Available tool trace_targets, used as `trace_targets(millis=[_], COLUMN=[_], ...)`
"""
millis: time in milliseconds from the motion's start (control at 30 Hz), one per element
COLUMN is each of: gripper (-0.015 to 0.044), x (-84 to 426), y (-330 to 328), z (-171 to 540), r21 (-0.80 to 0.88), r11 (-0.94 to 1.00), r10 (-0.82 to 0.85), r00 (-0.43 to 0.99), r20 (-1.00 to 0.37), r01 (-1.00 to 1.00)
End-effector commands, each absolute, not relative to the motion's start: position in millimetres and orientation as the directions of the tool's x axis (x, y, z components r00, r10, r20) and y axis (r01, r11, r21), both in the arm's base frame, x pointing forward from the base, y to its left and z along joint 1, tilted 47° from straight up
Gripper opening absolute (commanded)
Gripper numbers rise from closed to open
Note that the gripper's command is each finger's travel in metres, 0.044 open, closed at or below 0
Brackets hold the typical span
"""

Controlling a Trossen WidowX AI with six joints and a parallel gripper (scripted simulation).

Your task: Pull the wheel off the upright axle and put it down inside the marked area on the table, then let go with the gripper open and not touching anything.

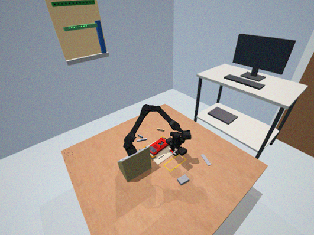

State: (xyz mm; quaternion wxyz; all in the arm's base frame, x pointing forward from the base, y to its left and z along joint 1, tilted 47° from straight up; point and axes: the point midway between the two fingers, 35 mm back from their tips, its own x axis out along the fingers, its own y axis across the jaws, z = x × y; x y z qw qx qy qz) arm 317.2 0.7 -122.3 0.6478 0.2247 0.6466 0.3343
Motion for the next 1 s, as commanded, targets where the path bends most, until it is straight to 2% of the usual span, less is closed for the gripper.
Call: trace_targets(millis=[0,867,967], gripper=[0.0,0.0,0.0079], x=[314.3,306.1,308.3], y=[5.5,78.9,76.7], z=[-128.2,-195.7,-192.8], r21=[0.724,0.728,0.723], r11=[0.674,0.67,0.673], r10=[0.723,0.727,0.723], r00=[-0.07,-0.071,-0.072], r20=[-0.687,-0.683,-0.687], r01=[-0.147,-0.145,-0.155])
